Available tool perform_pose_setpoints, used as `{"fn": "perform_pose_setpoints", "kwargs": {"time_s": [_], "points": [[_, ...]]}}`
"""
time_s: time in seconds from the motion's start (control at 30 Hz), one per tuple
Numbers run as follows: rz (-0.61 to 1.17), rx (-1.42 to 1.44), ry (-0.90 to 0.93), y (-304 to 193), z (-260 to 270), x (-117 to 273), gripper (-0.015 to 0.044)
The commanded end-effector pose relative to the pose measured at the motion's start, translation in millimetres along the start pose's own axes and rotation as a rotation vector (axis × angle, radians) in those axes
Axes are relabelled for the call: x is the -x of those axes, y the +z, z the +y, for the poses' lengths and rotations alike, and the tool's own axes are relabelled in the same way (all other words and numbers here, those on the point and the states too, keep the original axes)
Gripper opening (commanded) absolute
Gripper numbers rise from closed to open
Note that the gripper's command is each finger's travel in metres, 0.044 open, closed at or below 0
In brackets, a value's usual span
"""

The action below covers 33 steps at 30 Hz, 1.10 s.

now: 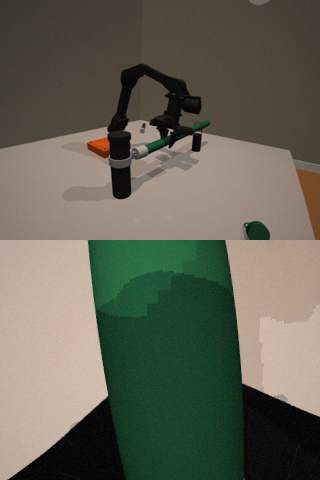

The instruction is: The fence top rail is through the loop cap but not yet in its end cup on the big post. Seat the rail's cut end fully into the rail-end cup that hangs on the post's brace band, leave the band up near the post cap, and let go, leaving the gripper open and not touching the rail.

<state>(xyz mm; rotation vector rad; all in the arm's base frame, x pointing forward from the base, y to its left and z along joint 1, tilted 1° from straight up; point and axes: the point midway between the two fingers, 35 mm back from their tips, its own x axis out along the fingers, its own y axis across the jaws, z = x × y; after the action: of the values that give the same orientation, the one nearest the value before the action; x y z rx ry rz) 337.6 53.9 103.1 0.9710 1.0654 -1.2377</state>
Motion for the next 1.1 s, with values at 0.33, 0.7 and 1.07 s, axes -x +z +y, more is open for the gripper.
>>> {"fn": "perform_pose_setpoints", "kwargs": {"time_s": [0.33, 0.7, 1.07], "points": [[-0.007, 0.000, 0.002, 8.5, 0.1, -0.1, 0.0000], [-0.008, 0.000, 0.002, 13.1, 0.0, -0.7, 0.0000], [-0.008, 0.000, 0.002, 17.6, -0.1, -1.2, 0.0000]]}}
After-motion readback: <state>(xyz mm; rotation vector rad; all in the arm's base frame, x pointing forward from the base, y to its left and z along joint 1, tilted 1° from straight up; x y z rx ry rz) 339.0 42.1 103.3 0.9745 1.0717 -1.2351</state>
